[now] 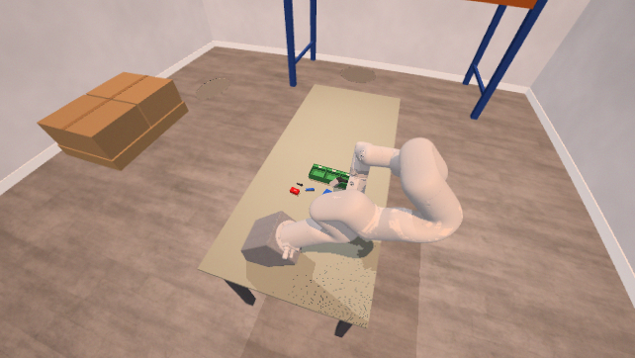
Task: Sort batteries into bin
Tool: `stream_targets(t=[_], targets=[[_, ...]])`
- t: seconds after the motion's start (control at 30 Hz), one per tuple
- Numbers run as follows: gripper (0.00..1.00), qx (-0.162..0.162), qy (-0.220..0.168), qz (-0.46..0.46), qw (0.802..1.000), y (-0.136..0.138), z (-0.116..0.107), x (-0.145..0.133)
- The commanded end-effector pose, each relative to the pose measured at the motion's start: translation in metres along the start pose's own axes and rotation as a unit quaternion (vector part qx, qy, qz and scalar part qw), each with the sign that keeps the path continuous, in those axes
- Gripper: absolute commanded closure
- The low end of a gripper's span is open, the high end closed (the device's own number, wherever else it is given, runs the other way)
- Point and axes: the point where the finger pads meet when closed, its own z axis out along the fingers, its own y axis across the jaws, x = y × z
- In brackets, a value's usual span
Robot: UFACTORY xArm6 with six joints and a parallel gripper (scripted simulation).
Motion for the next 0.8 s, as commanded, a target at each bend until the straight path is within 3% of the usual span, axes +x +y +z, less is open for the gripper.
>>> stream_targets(t=[0.0, 0.3, 0.4, 0.77], targets=[[0.93, -0.028, 0.001, 0.056, 0.998, 0.014, -0.011, 0.015], [0.93, -0.074, 0.020, 0.152, 0.985, 0.033, -0.032, 0.045], [0.93, -0.074, 0.020, 0.152, 0.985, 0.033, -0.032, 0.045], [0.93, -0.121, 0.059, 0.264, 0.955, 0.049, -0.057, 0.085]])
